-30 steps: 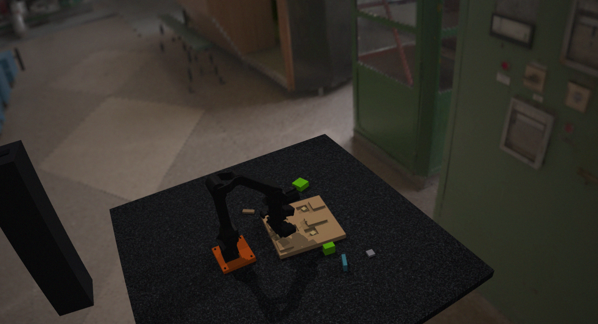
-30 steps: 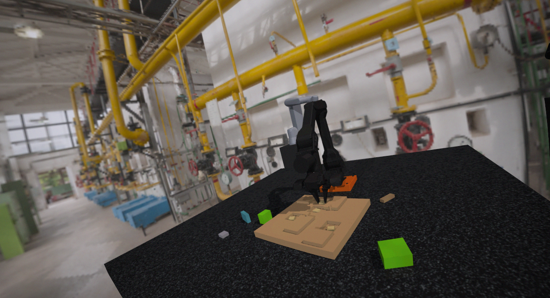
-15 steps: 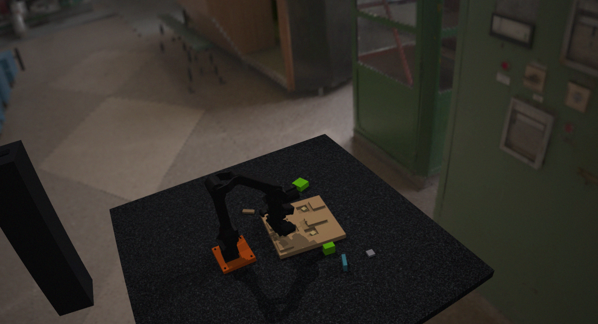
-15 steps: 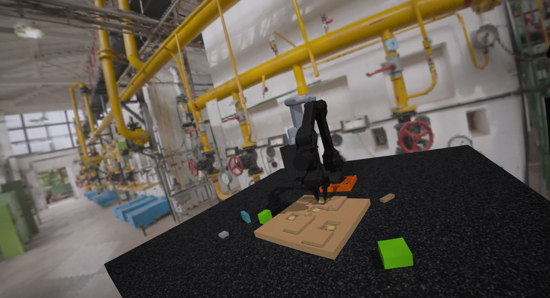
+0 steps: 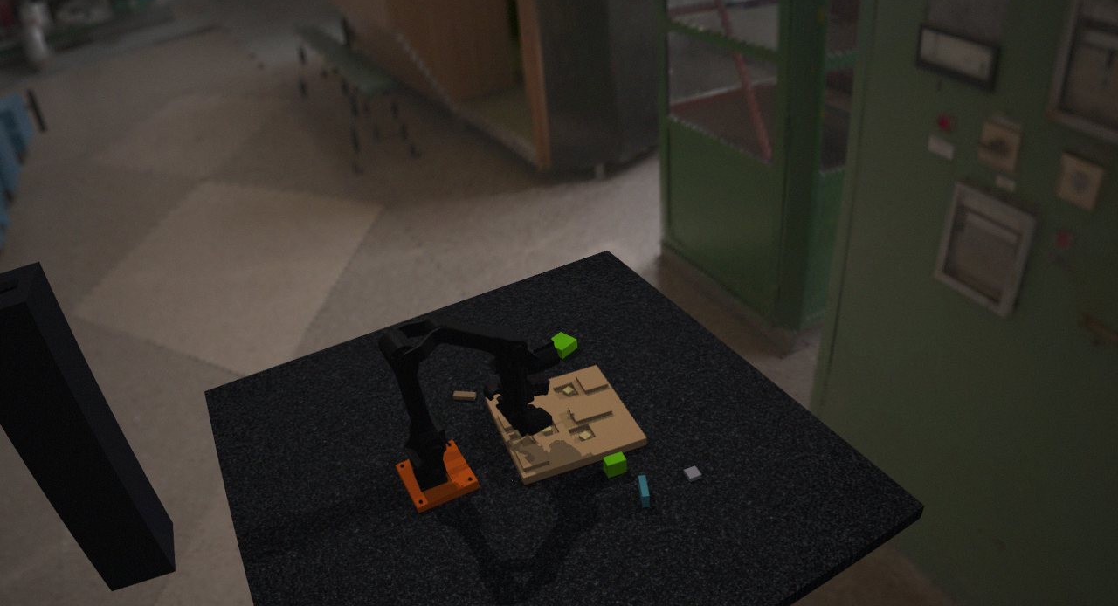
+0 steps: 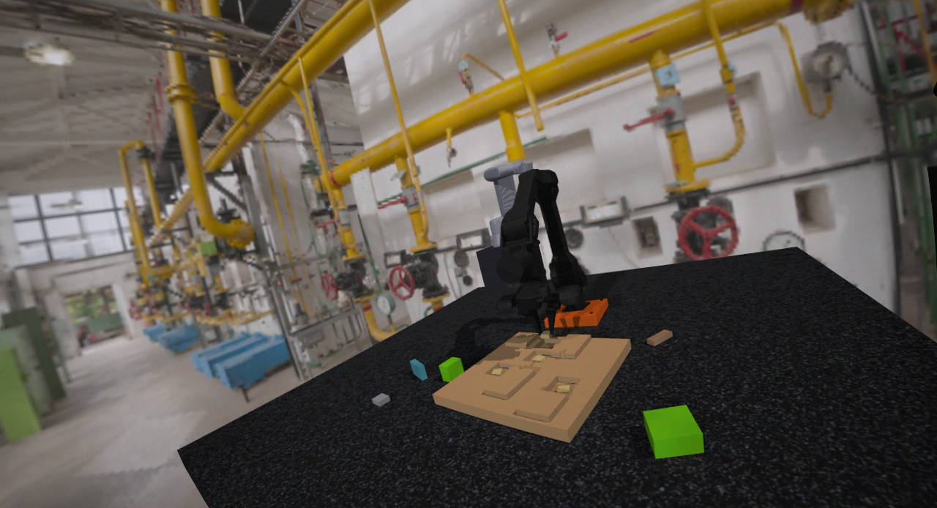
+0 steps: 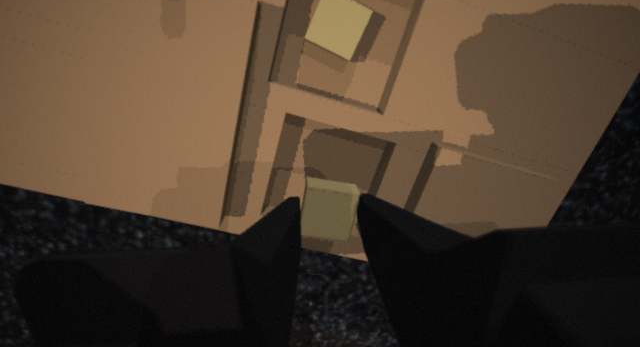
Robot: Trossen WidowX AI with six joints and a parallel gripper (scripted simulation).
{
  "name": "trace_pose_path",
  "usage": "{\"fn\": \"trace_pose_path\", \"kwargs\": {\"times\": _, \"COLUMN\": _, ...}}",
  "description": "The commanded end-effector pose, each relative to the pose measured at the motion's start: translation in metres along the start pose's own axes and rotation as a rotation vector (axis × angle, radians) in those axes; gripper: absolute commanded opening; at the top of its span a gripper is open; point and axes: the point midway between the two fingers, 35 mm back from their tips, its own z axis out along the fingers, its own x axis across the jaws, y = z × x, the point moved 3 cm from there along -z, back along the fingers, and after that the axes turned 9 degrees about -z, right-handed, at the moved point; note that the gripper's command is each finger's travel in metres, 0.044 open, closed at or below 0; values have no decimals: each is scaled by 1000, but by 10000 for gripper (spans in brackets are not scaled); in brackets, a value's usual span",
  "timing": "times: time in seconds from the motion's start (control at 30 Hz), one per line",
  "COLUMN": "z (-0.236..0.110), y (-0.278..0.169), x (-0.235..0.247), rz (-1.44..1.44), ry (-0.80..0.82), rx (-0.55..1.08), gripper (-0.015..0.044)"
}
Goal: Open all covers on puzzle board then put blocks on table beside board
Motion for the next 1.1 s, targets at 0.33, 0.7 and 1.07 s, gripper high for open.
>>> {"fn": "trace_pose_path", "kwargs": {"times": 0.33, "z": -21, "y": 1, "x": 0, "rz": 1, "ry": -2, "rx": -14, "gripper": 80}}
{"fn": "trace_pose_path", "kwargs": {"times": 0.7, "z": -48, "y": 2, "x": -1, "rz": 1, "ry": -2, "rx": -14, "gripper": 80}}
{"fn": "trace_pose_path", "kwargs": {"times": 1.07, "z": -68, "y": 2, "x": 1, "rz": 1, "ry": -2, "rx": -14, "gripper": 80}}
